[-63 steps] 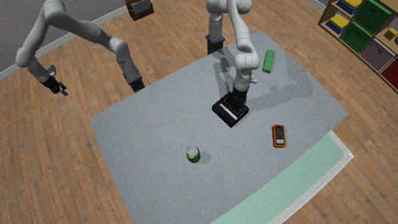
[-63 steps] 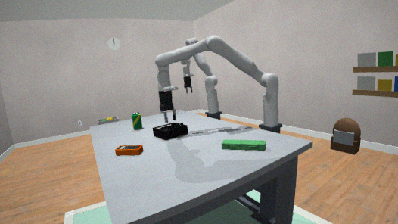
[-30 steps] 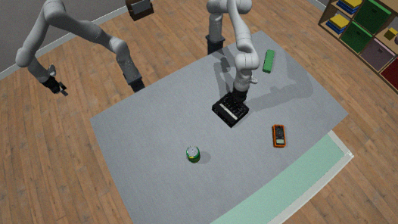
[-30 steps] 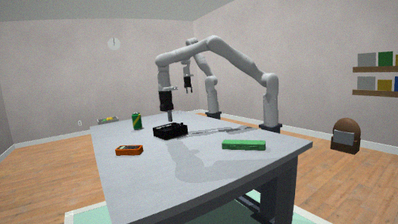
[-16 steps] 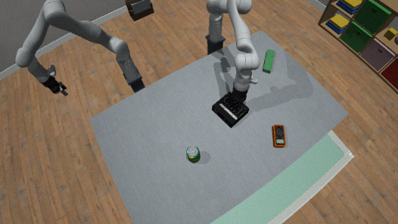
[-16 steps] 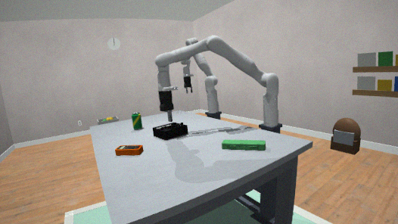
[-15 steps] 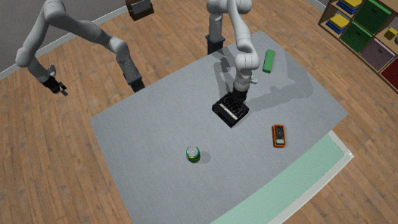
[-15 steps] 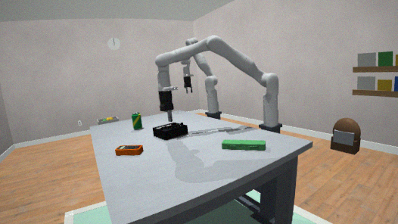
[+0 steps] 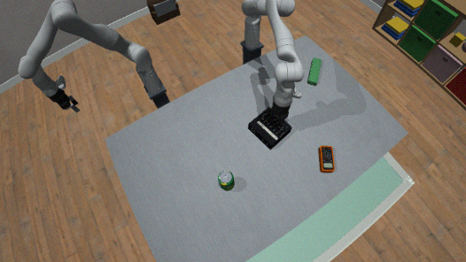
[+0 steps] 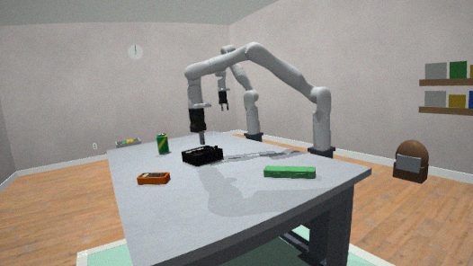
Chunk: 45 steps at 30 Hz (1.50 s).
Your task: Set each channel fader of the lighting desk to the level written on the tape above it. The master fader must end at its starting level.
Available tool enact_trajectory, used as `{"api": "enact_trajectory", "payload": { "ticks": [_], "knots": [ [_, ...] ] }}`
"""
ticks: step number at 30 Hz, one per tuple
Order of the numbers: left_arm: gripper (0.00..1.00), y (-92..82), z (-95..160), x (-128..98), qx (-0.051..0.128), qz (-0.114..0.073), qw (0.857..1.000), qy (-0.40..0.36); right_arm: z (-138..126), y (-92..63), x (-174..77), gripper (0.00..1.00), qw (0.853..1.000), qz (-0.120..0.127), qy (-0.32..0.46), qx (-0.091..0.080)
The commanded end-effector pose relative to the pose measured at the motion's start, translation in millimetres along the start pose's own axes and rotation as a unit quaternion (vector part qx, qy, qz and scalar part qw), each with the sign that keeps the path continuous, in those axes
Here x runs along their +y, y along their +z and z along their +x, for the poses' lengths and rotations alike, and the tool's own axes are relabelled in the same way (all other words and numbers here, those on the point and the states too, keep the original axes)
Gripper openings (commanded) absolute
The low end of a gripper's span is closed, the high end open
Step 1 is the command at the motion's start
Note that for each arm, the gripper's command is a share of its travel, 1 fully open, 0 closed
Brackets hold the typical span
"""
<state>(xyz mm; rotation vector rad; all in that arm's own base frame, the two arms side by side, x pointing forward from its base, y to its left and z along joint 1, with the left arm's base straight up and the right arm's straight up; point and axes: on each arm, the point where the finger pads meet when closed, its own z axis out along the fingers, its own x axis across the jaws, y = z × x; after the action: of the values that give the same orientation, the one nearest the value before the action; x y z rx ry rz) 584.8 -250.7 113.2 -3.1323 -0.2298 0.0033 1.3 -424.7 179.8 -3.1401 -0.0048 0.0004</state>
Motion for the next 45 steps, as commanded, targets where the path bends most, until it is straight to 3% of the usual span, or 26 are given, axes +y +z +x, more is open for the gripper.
{"api": "enact_trajectory", "payload": {
  "ticks": [1,45],
  "knots": [
    [0.0,-0.9,0.5,0.2,0.001,-0.001,1.0,0.0,0.0,-0.6,0.4,1.0,1.0,-0.001,0.0,0.0],
    [0.0,21.4,0.4,-1.5,0.001,-0.001,1.0,0.0,0.0,-0.6,0.4,1.0,1.0,-0.001,0.0,0.0]
  ]
}}
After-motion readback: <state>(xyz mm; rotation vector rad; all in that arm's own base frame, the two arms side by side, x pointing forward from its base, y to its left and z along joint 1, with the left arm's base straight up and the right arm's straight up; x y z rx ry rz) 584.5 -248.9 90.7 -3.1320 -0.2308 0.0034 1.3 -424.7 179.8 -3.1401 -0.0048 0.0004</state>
